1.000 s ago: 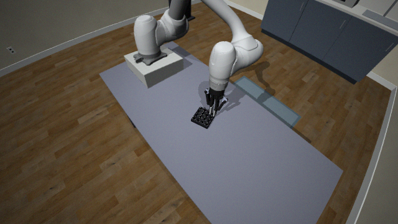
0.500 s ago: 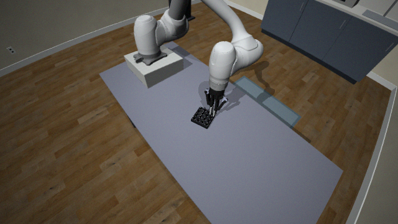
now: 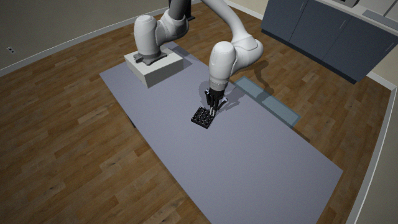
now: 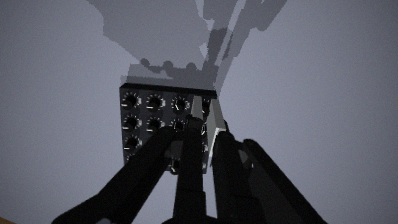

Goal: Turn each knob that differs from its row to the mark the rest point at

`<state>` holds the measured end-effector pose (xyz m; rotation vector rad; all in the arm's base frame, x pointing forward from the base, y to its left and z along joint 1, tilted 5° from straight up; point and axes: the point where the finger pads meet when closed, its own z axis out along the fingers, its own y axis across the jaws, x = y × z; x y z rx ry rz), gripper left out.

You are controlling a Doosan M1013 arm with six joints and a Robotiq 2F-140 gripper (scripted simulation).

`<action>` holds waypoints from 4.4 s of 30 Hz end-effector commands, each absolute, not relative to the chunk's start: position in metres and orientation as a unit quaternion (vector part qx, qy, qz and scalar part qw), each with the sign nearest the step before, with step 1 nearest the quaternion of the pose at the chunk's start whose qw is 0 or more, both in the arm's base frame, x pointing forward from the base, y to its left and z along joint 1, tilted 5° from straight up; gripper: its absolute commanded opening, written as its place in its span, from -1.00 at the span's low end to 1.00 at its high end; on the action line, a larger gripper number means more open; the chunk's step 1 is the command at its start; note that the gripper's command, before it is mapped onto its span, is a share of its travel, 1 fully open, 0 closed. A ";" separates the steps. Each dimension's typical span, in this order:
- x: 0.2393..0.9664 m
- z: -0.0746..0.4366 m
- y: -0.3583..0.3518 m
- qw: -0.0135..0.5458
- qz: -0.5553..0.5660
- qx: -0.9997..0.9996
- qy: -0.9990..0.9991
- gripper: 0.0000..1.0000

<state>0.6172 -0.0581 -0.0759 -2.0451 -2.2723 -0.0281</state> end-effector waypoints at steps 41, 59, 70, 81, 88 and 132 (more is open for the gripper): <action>0.617 -0.076 -0.058 0.043 -0.006 -0.719 -0.694 -0.90; 0.617 -0.076 -0.058 0.043 0.001 -0.824 -0.564 -0.90; 0.617 -0.076 -0.058 0.043 0.006 -0.886 -0.462 -0.90; 0.617 -0.076 -0.058 0.041 0.012 -0.943 -0.331 -0.90; 0.617 -0.076 -0.058 0.041 0.014 -0.960 -0.277 -0.90; 0.617 -0.076 -0.058 0.038 0.020 -0.990 -0.137 -0.90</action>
